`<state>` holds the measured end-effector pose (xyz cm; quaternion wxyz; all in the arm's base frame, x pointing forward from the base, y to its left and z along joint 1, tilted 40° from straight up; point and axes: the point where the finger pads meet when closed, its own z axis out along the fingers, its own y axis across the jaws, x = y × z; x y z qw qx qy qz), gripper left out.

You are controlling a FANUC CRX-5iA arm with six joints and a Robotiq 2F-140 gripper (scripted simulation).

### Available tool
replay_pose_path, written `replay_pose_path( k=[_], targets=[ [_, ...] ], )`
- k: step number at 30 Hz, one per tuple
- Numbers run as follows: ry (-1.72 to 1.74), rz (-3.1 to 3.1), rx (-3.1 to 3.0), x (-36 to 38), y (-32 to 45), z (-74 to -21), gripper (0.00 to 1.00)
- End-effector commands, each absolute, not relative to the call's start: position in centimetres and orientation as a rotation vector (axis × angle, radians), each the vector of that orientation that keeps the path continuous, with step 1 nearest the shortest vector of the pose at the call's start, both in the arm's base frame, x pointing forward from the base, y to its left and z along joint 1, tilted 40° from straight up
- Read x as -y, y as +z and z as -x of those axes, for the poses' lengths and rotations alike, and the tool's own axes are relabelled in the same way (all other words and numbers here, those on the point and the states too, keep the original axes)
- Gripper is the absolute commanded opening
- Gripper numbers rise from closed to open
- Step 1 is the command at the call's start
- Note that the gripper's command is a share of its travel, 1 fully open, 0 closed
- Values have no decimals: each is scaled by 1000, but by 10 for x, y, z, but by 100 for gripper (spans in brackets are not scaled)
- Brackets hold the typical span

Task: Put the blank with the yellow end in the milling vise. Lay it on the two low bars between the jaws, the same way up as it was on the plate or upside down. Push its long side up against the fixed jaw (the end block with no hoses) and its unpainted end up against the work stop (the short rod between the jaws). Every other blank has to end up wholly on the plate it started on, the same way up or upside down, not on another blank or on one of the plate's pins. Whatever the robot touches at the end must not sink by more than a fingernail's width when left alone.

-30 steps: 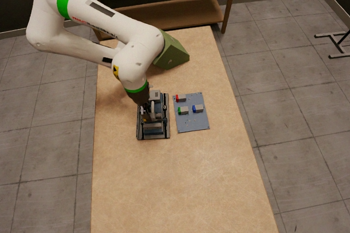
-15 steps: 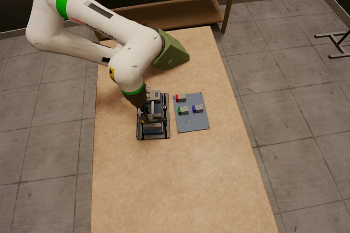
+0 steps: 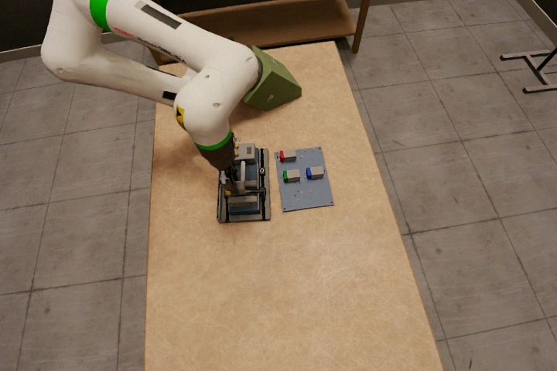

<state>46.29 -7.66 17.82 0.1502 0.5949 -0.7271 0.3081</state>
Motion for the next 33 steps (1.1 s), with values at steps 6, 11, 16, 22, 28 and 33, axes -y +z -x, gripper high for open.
replay_pose_path(
  k=[6, 11, 16, 22, 28, 33],
  targets=[
    [887, -1710, 2089, 73, 176, -462, 10],
    [887, -1710, 2089, 72, 175, -461, 10],
    [887, -1710, 2089, 72, 175, -461, 10],
    [887, -1710, 2089, 71, 174, -461, 10],
    [887, -1710, 2089, 70, 173, -460, 10],
    [887, -1710, 2089, 70, 173, -460, 10]
  ],
)
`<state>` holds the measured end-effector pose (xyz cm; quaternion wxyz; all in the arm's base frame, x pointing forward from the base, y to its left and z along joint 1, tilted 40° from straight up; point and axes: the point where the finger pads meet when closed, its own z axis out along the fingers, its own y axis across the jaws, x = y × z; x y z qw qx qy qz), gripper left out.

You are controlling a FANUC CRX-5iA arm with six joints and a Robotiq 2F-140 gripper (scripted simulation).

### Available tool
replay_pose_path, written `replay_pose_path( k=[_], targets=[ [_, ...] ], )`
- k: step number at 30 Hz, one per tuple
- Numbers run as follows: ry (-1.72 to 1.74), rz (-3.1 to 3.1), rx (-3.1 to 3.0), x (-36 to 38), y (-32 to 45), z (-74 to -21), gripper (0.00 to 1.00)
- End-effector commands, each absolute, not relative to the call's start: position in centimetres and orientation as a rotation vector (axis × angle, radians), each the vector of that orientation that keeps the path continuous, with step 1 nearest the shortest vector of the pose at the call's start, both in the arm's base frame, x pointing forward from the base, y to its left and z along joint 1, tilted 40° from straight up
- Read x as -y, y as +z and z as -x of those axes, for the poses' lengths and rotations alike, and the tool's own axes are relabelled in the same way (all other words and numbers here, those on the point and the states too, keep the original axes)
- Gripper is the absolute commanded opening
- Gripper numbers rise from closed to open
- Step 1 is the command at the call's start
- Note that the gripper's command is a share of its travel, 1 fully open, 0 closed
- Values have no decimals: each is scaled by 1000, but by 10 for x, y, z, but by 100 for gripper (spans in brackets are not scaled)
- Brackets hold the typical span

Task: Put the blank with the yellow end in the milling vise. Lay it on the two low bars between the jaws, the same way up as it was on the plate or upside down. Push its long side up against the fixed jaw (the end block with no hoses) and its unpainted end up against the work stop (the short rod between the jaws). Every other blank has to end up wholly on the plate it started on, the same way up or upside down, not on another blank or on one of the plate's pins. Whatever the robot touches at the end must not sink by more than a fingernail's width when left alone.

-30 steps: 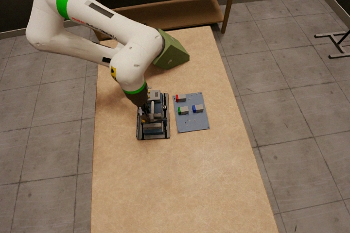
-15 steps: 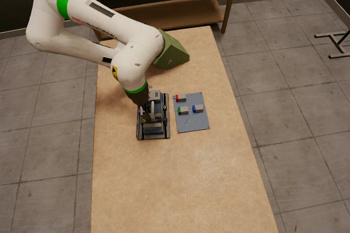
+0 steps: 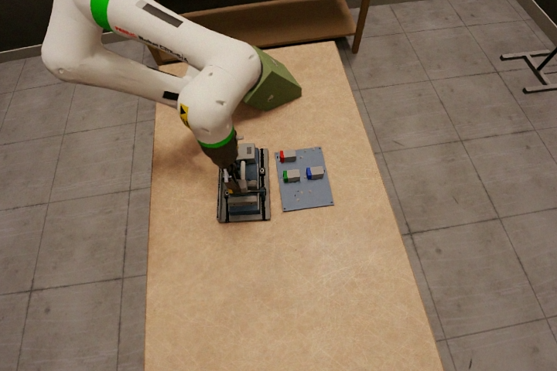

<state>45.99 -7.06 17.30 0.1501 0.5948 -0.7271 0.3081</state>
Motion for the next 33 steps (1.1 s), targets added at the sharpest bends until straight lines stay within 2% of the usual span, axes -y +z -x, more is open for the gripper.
replay_pose_path(
  k=[1, 33],
  targets=[
    [887, -1710, 2089, 70, 173, -460, 10],
    [886, -1710, 2089, 85, 151, -463, 10]
  ],
)
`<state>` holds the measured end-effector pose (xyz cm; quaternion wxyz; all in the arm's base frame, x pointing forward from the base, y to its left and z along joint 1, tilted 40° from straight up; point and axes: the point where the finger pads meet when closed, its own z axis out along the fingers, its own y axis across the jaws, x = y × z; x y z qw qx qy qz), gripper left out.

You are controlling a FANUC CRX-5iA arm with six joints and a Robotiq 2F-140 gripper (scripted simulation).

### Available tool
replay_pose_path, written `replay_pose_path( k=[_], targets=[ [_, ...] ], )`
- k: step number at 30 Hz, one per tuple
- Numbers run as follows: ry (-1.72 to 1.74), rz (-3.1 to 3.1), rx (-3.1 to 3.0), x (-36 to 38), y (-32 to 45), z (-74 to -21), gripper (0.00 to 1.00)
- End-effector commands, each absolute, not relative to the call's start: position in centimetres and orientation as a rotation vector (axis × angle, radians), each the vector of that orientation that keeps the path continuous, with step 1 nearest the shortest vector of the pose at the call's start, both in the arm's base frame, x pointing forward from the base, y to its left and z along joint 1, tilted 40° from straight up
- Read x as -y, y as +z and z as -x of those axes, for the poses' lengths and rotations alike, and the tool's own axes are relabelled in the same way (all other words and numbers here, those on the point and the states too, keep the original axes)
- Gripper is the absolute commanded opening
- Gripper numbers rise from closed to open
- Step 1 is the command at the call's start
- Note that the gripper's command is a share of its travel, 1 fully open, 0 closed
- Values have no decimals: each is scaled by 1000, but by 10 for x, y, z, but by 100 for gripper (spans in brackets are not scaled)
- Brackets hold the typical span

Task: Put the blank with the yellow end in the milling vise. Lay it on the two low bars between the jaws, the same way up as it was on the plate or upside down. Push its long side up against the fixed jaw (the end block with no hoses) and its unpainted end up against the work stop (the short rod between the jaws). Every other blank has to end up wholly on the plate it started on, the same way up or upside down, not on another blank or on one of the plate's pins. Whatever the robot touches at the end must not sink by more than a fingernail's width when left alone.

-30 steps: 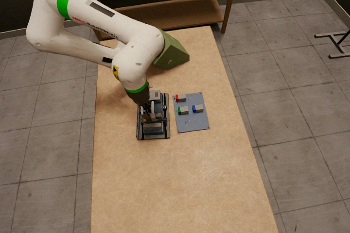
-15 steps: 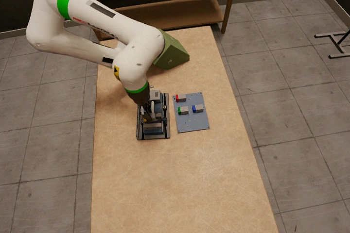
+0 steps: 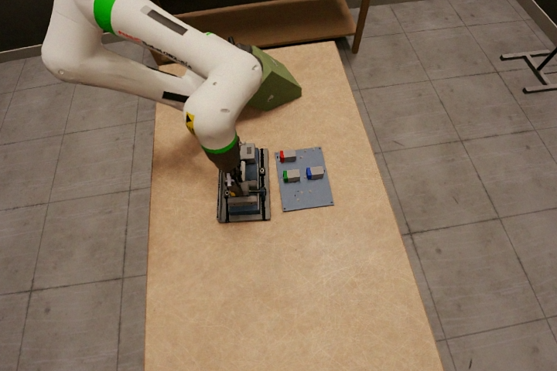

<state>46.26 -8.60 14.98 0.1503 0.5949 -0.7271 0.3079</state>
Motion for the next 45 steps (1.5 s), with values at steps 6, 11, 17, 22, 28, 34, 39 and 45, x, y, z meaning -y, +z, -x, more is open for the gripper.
replay_pose_path(
  k=[6, 11, 17, 22, 28, 34, 39, 45],
  targets=[
    [886, -1710, 2089, 86, 149, -464, 10],
    [887, -1710, 2089, 87, 148, -464, 10],
    [887, -1710, 2089, 87, 149, -464, 10],
    [887, -1710, 2089, 86, 150, -464, 10],
    [887, -1710, 2089, 85, 151, -463, 10],
    [887, -1710, 2089, 85, 151, -463, 10],
    [887, -1710, 2089, 85, 152, -463, 10],
    [887, -1710, 2089, 84, 153, -463, 10]
  ],
)
